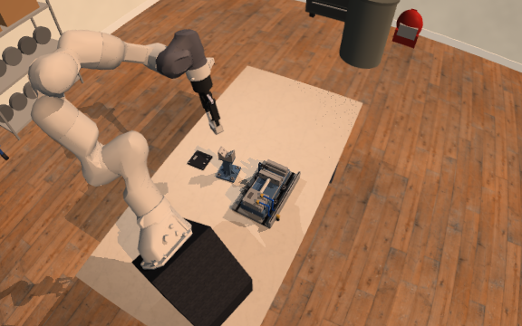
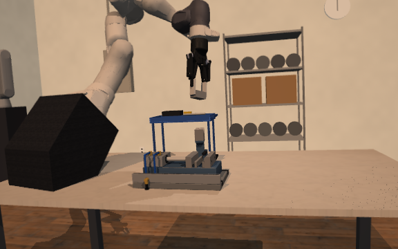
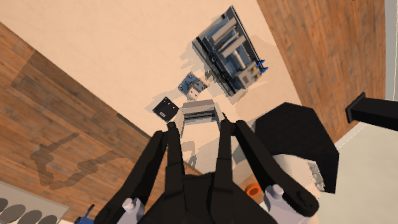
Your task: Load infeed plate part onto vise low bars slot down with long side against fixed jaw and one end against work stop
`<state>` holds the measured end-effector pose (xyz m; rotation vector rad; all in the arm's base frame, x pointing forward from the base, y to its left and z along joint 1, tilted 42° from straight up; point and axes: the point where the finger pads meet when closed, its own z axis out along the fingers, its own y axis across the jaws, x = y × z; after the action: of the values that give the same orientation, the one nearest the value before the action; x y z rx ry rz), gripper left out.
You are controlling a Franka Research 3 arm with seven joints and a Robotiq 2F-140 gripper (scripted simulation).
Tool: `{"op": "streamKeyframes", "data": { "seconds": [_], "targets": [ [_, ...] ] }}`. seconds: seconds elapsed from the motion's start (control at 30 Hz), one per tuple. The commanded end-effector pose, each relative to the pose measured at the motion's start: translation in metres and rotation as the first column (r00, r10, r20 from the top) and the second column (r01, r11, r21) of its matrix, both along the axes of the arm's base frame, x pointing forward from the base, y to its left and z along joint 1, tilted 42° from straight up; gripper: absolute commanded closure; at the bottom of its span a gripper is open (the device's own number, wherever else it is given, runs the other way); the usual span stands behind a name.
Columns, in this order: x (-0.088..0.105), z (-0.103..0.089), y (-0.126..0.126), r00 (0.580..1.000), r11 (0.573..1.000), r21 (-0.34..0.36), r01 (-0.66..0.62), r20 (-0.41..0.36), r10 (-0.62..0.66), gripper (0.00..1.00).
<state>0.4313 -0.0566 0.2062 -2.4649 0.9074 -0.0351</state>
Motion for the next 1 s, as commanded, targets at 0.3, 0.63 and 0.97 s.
{"op": "streamKeyframes", "data": {
  "seconds": [0.3,0.63,0.97],
  "targets": [
    [0.007,-0.024,0.001,0.940,0.944,0.106,0.311,-0.180,-0.290,1.00],
    [0.010,-0.044,0.005,0.864,0.873,0.152,0.464,-0.296,-0.407,1.00],
    [0.013,-0.059,0.008,0.782,0.794,0.179,0.581,-0.394,-0.483,1.00]
  ]
}}
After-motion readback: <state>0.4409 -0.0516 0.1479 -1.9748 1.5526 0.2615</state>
